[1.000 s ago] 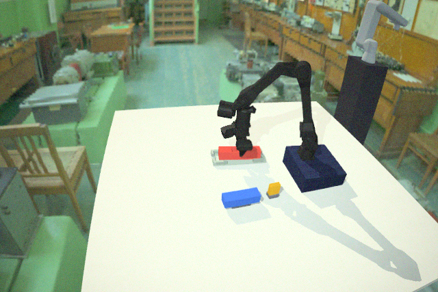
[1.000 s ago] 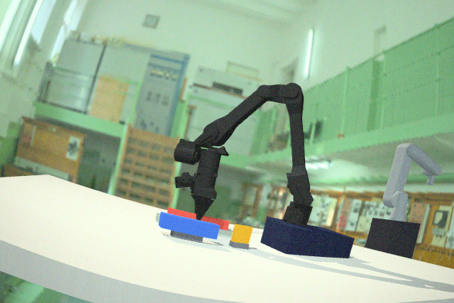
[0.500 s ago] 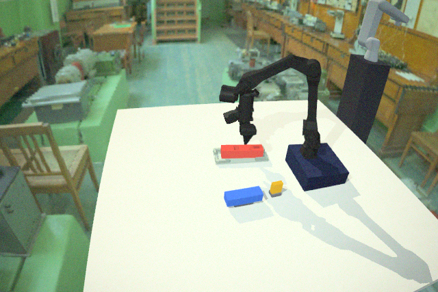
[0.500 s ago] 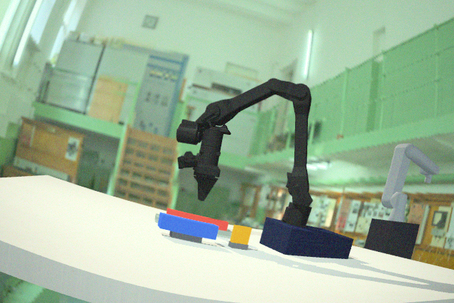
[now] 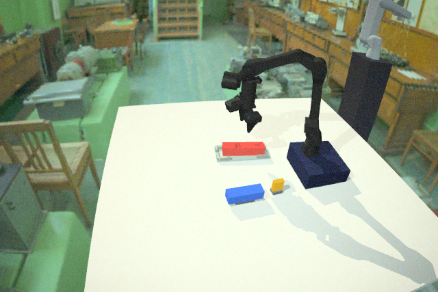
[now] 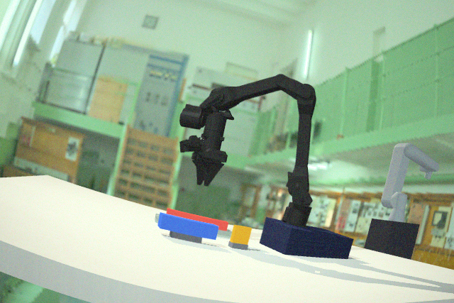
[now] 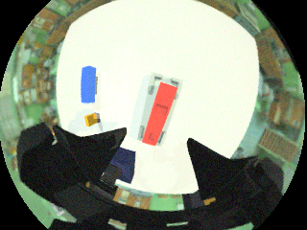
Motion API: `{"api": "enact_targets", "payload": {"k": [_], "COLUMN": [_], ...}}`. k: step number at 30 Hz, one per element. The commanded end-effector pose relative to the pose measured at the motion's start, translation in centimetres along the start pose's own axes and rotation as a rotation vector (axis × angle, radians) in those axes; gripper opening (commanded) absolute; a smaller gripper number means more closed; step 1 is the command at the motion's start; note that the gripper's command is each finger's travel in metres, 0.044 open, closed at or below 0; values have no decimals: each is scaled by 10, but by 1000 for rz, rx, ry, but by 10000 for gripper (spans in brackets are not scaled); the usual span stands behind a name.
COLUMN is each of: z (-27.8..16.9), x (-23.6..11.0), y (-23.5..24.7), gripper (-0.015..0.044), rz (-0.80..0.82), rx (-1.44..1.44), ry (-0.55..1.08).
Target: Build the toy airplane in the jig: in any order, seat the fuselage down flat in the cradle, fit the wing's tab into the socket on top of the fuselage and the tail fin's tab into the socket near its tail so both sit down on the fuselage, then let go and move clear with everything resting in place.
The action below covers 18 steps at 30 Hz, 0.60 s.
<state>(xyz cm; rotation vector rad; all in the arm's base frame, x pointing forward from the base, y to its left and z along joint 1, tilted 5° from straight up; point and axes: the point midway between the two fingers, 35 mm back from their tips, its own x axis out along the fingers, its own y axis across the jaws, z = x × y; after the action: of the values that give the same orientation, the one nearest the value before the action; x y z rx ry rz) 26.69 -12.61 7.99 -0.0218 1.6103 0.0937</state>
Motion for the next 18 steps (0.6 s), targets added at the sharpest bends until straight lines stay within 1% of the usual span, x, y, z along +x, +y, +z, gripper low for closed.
{"api": "enact_targets", "payload": {"k": [1, 4, 9, 13, 18], "z": [8, 33, 66, 78, 79], "x": [-2, -1, 1, 5, 9], "y": [6, 41, 113, 171, 234], "gripper": [440, 440, 440, 440, 440], "rz": [-5, -5, 0, -11, 3], "rx": [-19, -19, -20, -70, -54], "ry": [-5, -9, -15, -18, -17]}}
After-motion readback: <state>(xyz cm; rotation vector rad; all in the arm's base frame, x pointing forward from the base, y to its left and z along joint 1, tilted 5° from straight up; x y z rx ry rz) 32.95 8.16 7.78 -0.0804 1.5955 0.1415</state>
